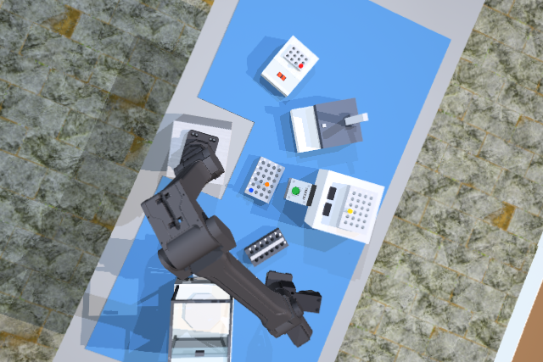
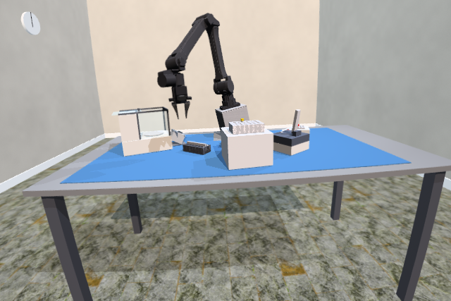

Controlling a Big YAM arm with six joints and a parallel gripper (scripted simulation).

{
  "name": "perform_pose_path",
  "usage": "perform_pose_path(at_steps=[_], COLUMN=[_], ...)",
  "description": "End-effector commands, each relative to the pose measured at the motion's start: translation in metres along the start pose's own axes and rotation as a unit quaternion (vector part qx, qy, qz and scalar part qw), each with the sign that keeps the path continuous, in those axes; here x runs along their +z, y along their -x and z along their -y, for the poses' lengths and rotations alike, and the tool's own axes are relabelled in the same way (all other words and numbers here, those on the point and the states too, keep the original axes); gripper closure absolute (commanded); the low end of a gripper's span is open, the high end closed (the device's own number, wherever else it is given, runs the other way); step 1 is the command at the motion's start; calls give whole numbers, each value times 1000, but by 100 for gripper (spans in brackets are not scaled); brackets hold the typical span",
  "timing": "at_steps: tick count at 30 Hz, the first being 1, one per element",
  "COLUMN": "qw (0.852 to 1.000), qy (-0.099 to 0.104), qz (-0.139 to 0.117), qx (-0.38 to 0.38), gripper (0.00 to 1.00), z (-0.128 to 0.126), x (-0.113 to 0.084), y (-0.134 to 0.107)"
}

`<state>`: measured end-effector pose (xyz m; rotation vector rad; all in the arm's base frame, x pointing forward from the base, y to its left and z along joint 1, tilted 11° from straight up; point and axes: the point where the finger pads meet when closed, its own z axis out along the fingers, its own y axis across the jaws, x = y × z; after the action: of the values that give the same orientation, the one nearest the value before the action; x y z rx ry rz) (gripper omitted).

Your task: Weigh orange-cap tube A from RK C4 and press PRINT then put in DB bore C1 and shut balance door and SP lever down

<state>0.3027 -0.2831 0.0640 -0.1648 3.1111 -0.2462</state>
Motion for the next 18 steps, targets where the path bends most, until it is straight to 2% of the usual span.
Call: perform_pose_path(at_steps=[1,2,9,17,18], qw=[999,999,999,997,997], qy=[-15,-15,-13,-13,-13], qz=[10,10,10,10,10], qx=[29,29,50,71,71], gripper=[64,64,64,64,64], z=[-11,-11,-65,-124,-124], x=[-4,-4,16,36,36], y=[9,9,18,17,17])
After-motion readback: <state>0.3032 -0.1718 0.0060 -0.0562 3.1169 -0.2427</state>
